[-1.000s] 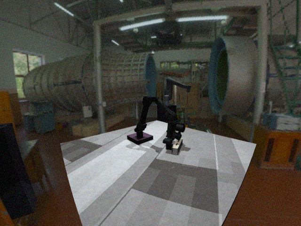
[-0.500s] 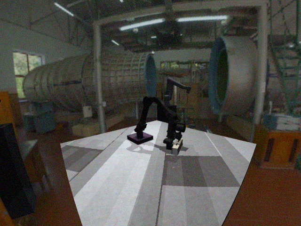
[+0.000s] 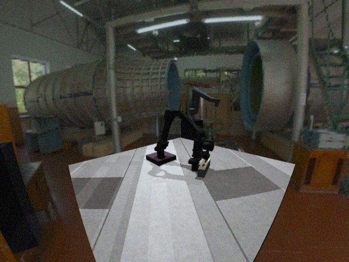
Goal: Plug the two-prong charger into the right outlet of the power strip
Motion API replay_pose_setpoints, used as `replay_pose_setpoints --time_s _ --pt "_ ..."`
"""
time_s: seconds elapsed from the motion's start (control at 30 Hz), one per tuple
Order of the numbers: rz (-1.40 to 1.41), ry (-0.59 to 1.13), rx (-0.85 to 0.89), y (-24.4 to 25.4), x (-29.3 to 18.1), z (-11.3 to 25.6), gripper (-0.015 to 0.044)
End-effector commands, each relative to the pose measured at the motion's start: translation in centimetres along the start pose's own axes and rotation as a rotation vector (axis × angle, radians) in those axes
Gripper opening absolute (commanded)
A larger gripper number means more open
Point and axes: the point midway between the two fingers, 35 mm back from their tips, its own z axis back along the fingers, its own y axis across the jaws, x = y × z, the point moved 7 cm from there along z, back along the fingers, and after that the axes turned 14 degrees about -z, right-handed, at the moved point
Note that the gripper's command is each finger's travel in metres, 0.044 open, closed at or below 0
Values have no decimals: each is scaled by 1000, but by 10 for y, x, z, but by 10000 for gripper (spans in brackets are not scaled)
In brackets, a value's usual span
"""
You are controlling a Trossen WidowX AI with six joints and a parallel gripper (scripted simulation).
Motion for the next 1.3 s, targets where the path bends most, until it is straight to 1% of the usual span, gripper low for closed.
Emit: replay_pose_setpoints --time_s 0.0,1.27 --pt "-5 -8 5 1 2 1 0" --pt "-5 -9 6 4 16 2 0"
